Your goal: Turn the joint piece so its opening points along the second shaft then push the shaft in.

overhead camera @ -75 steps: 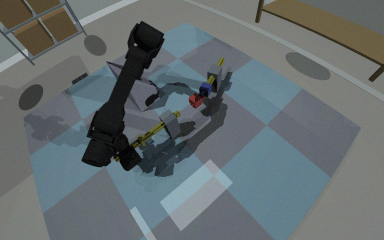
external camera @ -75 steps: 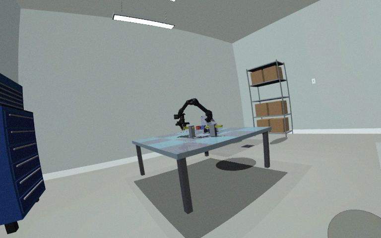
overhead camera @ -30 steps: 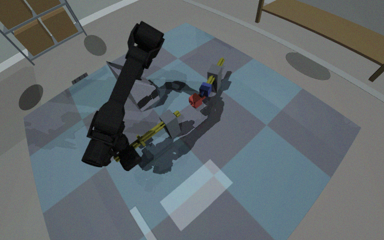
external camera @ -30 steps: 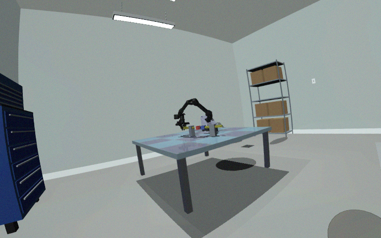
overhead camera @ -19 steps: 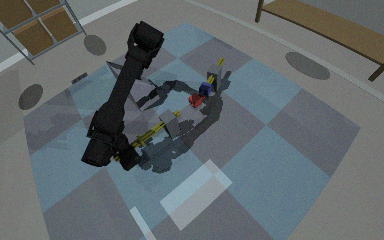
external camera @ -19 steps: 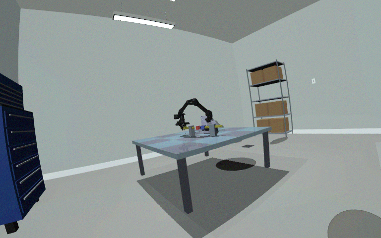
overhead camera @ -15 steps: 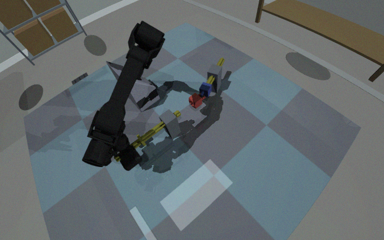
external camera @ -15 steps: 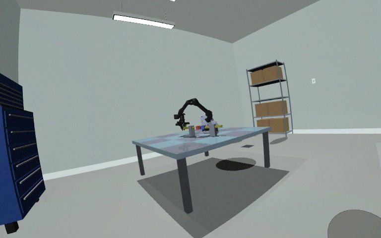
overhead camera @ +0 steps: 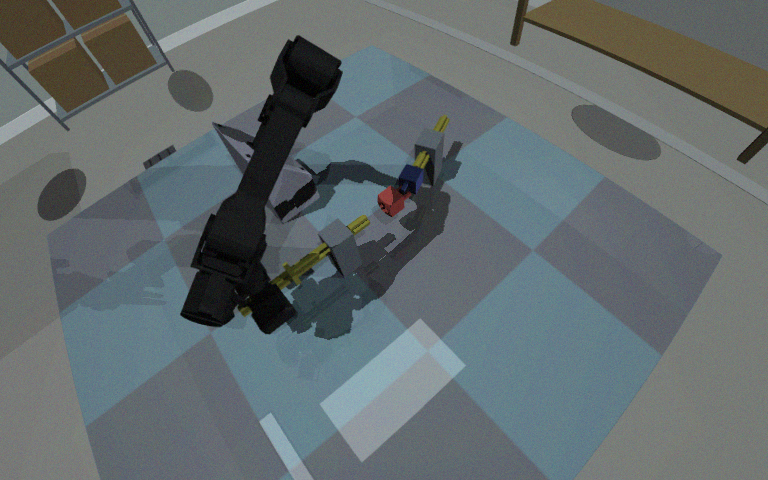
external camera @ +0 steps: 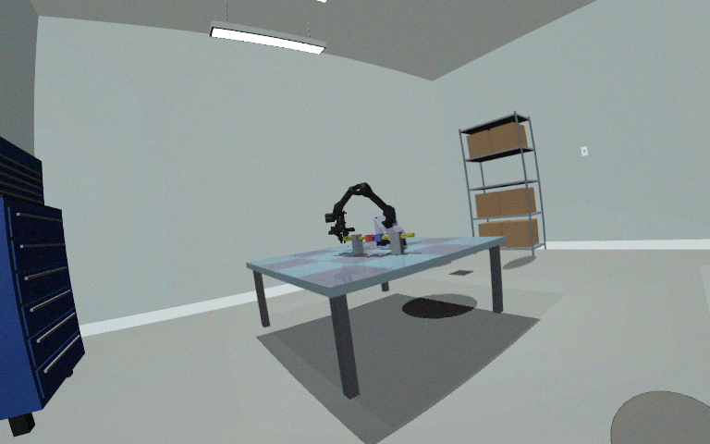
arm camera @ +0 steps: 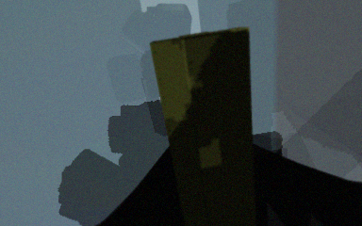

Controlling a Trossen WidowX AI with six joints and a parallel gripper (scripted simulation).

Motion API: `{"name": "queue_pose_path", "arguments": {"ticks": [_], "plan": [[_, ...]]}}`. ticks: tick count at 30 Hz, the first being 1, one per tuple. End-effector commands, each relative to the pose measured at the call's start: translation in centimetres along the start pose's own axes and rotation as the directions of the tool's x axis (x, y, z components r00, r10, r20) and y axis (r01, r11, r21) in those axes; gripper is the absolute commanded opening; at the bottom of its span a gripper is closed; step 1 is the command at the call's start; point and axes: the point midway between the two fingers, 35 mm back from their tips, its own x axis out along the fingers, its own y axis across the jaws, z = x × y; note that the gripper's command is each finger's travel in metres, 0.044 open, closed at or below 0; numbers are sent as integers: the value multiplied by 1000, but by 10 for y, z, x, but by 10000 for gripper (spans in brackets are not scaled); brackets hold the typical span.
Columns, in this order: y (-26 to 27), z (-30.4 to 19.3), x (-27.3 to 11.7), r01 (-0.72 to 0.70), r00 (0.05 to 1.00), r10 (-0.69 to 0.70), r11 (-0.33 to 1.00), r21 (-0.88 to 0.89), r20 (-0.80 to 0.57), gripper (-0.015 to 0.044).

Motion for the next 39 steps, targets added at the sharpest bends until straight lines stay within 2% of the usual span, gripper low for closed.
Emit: {"name": "queue_pose_path", "arguments": {"ticks": [1, 39], "plan": [[0, -7, 0, 0, 1000, 0, 1000, 5, -3, 0], [0, -63, 1, 2, 1000, -2, 1000, 6, -7, 0]]}}
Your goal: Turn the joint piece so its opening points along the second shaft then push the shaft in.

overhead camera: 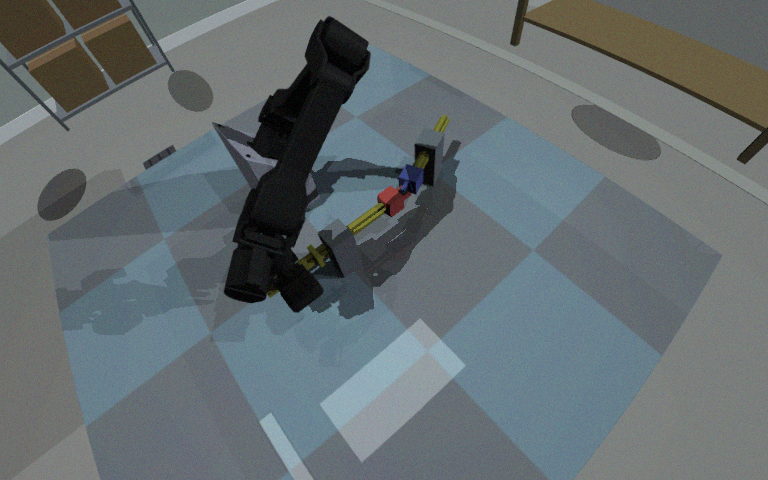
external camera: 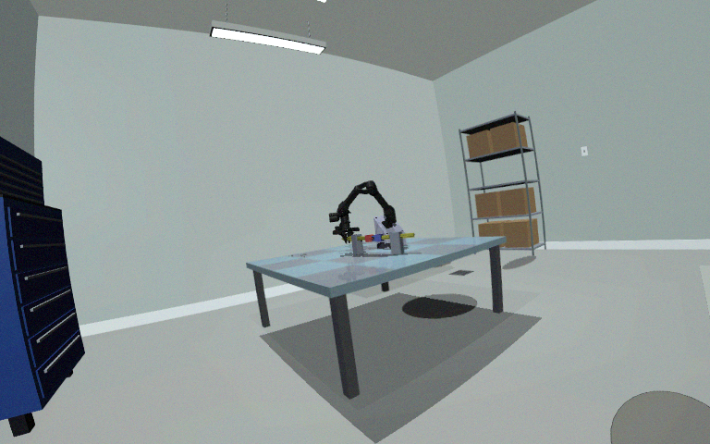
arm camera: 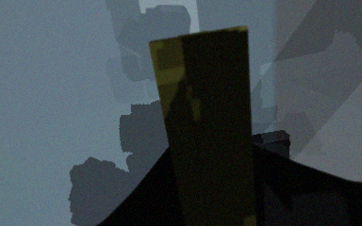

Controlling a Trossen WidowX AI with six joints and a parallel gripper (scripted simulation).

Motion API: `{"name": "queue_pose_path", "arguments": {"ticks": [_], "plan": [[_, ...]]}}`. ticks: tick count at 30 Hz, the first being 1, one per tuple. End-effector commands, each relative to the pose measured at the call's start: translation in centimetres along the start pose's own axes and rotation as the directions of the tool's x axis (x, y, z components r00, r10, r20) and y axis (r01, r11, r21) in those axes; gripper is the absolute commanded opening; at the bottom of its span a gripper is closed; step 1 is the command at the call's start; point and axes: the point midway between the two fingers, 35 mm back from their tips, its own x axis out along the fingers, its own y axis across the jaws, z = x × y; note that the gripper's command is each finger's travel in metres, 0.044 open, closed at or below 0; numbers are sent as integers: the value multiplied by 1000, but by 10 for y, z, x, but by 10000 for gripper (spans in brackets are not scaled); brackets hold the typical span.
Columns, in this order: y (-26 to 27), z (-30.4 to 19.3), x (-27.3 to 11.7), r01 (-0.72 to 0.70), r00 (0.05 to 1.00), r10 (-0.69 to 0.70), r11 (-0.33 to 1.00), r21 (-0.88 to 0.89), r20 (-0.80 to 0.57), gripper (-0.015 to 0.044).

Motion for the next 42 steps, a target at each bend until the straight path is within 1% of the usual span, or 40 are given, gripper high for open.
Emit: {"name": "queue_pose_path", "arguments": {"ticks": [1, 16, 27, 29, 30, 35, 42], "plan": [[0, -6, 0, -4, 1000, 4, 1000, 1, -7, 0], [0, -27, 0, -3, 1000, 3, 1000, 1, -9, 0], [0, -23, 0, 1, 1000, -1, 1000, 0, -1, 0], [0, -23, 0, 1, 1000, -1, 1000, 0, -1, 53], [0, -23, 0, 1, 1000, -1, 1000, 0, -1, 67], [0, -23, 0, 1, 1000, -1, 1000, 0, -1, 67], [0, -23, 0, 1, 1000, -1, 1000, 0, -1, 251]]}}
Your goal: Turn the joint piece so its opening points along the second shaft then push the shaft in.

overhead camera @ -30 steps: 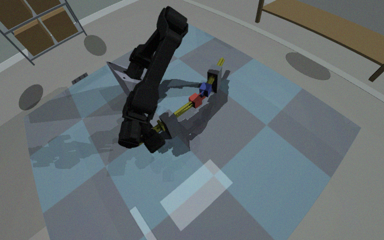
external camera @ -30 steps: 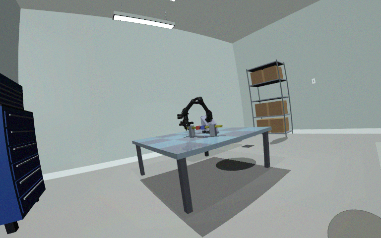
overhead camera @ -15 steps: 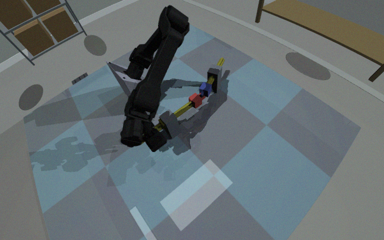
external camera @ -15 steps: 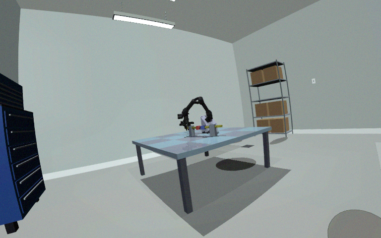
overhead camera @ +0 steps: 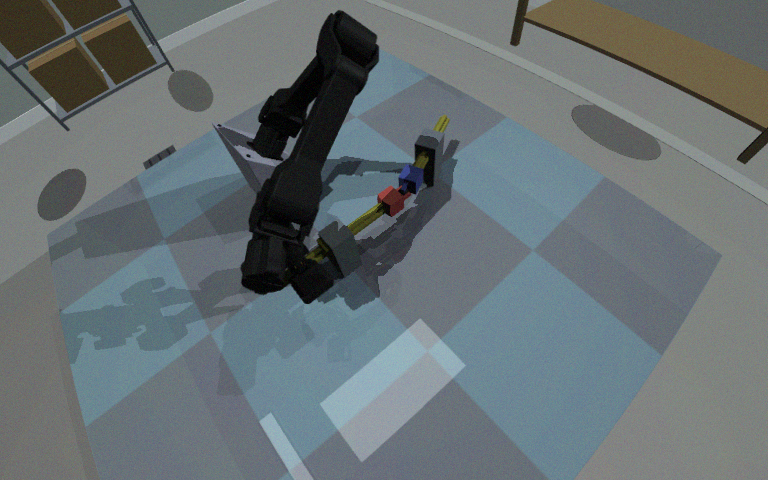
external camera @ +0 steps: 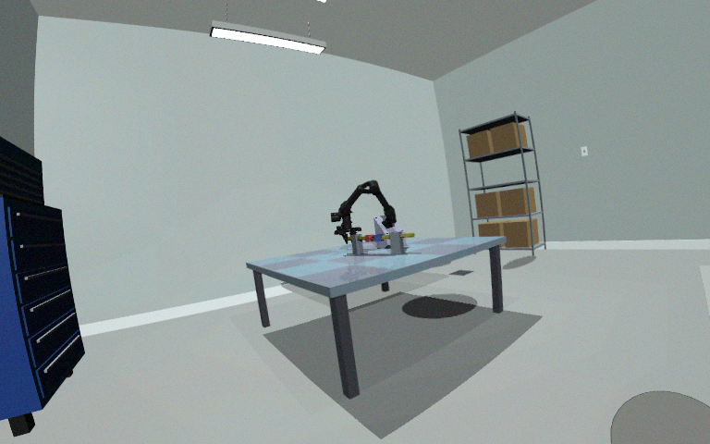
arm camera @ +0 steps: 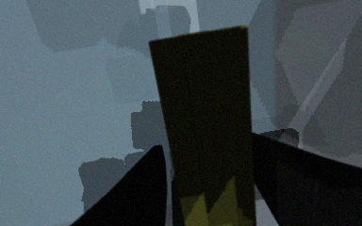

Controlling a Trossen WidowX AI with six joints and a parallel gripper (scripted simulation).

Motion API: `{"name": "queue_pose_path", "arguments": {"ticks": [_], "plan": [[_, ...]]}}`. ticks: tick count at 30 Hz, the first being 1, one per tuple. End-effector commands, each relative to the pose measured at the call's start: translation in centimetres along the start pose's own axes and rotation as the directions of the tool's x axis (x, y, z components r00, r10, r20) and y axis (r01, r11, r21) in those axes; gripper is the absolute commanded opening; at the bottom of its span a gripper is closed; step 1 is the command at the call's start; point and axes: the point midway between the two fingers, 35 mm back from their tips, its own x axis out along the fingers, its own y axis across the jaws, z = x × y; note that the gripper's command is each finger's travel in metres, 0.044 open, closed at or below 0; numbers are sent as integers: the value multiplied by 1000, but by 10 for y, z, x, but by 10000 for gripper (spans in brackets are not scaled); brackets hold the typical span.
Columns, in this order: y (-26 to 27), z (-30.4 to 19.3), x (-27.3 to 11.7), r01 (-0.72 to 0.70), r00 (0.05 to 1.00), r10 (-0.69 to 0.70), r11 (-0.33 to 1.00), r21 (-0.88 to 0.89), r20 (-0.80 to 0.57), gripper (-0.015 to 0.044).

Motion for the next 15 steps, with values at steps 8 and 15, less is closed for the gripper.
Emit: {"name": "queue_pose_path", "arguments": {"ticks": [8, 15], "plan": [[0, 0, 0, 1, 1000, -1, 1000, -1, -1, 440], [0, 0, 0, 1, 1000, -1, 1000, -1, -1, 440]]}}
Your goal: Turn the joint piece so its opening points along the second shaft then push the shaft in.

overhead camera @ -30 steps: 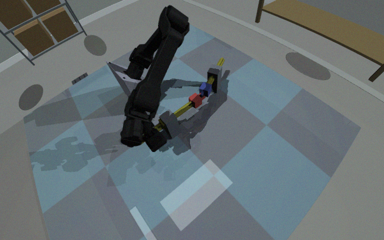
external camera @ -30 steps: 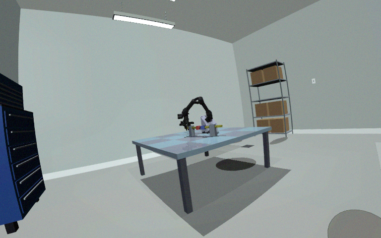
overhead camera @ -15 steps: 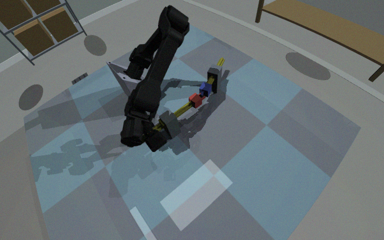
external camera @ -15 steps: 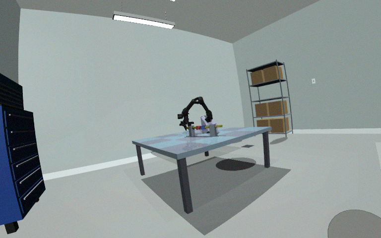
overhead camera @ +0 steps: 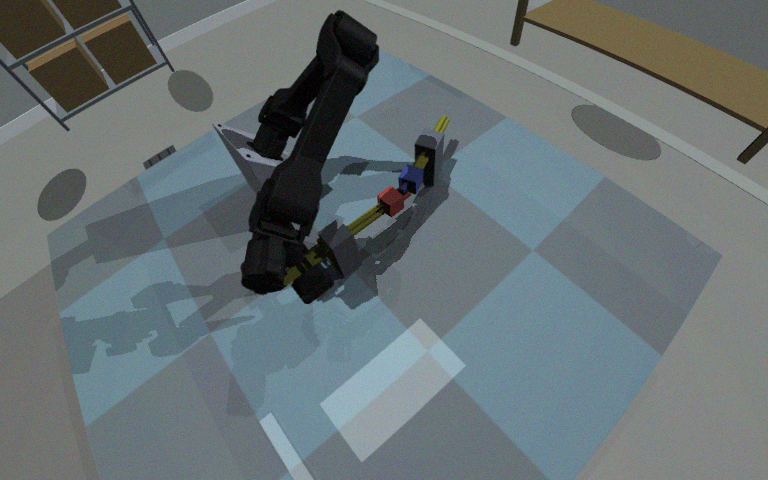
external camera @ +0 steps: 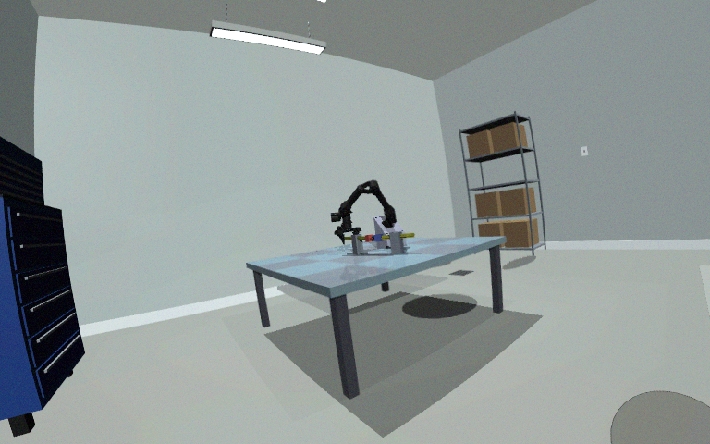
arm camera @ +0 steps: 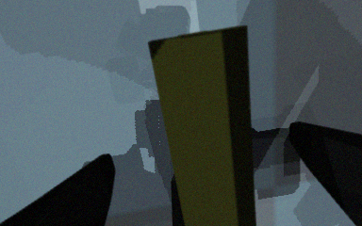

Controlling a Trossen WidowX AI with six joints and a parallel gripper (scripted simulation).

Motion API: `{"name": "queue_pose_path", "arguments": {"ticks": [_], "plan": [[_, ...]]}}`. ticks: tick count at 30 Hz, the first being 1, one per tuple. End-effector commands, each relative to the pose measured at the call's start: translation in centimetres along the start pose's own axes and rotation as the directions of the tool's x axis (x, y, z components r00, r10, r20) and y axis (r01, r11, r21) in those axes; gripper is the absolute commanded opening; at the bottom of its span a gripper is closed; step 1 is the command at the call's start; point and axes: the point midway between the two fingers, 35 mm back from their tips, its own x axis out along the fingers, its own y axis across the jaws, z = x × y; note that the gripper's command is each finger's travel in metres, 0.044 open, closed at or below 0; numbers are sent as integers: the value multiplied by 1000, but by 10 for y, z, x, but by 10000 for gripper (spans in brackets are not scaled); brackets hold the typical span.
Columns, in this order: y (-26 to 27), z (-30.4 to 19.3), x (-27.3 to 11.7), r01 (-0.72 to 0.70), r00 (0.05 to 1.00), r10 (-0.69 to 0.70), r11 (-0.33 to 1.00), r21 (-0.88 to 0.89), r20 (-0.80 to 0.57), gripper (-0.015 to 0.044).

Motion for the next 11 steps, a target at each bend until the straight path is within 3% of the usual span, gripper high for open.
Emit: {"name": "queue_pose_path", "arguments": {"ticks": [1, 11], "plan": [[0, 0, 0, 0, 1000, 0, 1000, -1, -1, 440], [0, 0, -32, -5, 1000, 5, 1000, 0, -7, 440]]}}
